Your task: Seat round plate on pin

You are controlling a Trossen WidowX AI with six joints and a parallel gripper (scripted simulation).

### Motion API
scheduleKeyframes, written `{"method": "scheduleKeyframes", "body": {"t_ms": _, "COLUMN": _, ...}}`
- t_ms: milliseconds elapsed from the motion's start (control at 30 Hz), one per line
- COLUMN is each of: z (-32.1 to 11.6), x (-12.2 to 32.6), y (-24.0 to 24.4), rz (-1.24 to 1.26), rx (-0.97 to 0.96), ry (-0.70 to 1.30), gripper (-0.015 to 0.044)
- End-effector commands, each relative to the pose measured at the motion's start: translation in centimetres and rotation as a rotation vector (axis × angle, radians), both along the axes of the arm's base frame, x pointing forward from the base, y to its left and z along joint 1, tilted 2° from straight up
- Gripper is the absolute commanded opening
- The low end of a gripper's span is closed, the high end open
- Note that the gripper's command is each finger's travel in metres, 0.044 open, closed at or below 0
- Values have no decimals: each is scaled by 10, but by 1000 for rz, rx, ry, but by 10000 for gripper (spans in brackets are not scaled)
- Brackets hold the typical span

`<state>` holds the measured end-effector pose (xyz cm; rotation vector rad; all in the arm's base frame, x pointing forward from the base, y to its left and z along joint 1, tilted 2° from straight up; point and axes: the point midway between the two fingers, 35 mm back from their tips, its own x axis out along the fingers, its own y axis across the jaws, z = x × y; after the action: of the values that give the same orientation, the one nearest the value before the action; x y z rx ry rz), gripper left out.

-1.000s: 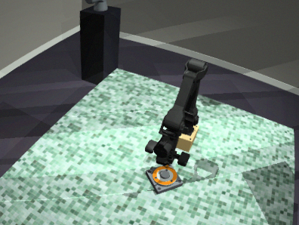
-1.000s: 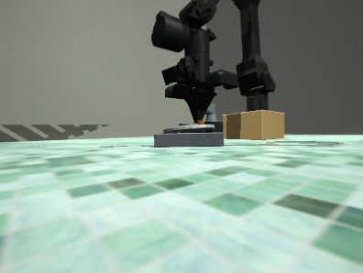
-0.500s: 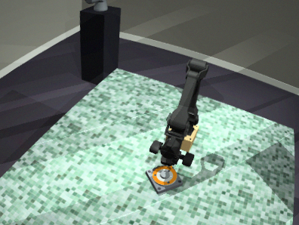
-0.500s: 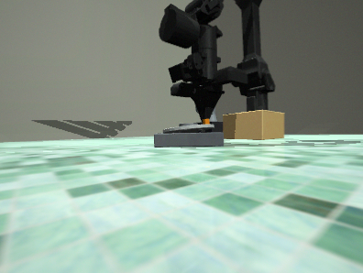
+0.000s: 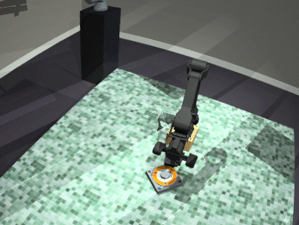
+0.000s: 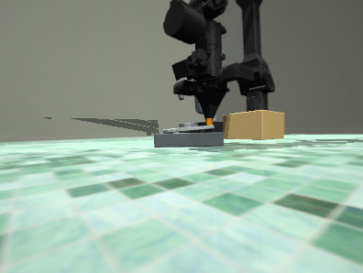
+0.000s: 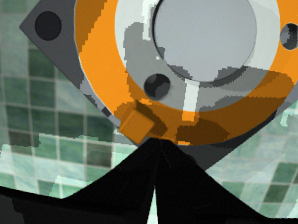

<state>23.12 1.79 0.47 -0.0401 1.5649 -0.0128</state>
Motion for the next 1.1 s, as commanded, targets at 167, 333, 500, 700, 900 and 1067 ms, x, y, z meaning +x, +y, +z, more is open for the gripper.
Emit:
{"method": "scheduleKeyframes", "body": {"t_ms": 167, "z": -1, "x": 1, "y": 6, "rz": -1, "rx": 5, "ry": 5, "gripper": 0}}
{"method": "scheduleKeyframes", "body": {"t_ms": 333, "z": -2, "x": 2, "y": 9, "rz": -1, "rx": 5, "ry": 5, "gripper": 0}}
{"method": "scheduleKeyframes", "body": {"t_ms": 500, "z": 10, "x": 3, "y": 10, "rz": -1, "rx": 5, "ry": 5, "gripper": 0}}
{"method": "scheduleKeyframes", "body": {"t_ms": 700, "z": 41, "x": 1, "y": 9, "rz": -1, "rx": 5, "ry": 5, "gripper": 0}}
{"method": "scheduleKeyframes", "body": {"t_ms": 900, "z": 35, "x": 2, "y": 9, "rz": 2, "rx": 1, "ry": 6, "gripper": 0}}
{"method": "scheduleKeyframes", "body": {"t_ms": 1067, "z": 35, "x": 2, "y": 9, "rz": 2, "rx": 1, "ry": 6, "gripper": 0}}
